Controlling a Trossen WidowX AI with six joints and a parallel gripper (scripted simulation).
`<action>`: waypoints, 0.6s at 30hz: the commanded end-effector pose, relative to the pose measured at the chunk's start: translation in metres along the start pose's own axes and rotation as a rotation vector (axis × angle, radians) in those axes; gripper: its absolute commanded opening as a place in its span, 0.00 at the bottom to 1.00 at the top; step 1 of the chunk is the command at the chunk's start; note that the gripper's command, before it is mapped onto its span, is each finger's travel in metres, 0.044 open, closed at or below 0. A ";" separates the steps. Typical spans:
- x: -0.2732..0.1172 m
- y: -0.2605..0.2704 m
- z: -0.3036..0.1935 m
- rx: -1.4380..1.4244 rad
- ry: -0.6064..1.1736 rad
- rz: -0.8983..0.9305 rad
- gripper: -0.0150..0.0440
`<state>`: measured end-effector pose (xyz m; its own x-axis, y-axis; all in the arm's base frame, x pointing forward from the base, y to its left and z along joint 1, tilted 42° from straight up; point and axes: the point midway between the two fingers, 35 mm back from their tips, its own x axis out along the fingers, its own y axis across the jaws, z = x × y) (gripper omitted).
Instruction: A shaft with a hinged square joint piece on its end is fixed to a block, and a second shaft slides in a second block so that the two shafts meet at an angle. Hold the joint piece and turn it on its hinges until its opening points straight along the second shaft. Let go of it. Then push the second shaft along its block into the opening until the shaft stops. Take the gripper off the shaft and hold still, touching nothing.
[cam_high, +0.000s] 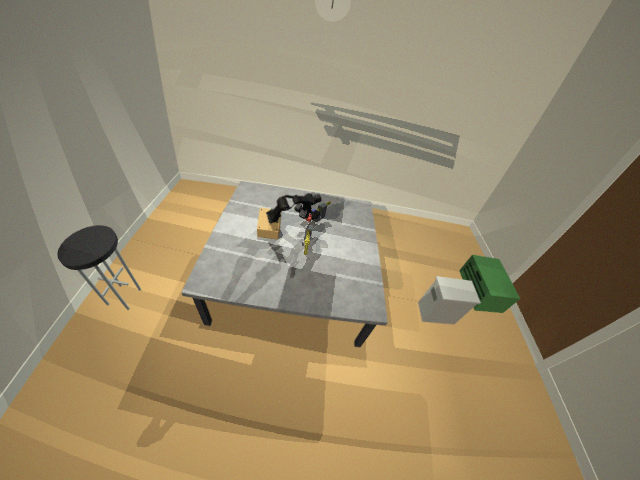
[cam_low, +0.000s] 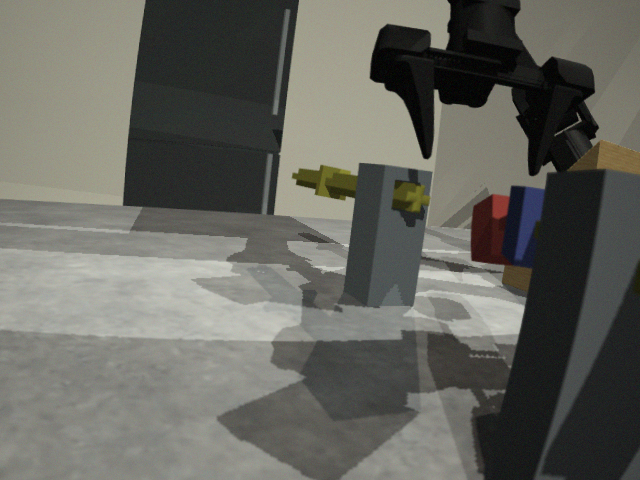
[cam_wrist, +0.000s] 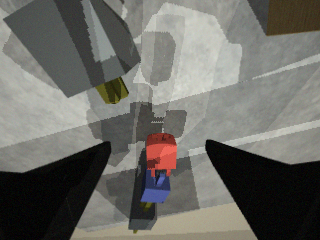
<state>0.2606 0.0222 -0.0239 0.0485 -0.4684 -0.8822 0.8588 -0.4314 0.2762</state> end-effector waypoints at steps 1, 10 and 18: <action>0.026 -0.002 0.009 -0.007 -0.013 -0.005 1.00; 0.055 -0.005 0.020 -0.007 -0.016 -0.004 1.00; 0.060 -0.004 -0.002 -0.006 -0.014 -0.004 1.00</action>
<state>0.2532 -0.0103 -0.0721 0.0299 -0.4782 -0.8777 0.8640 -0.4292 0.2633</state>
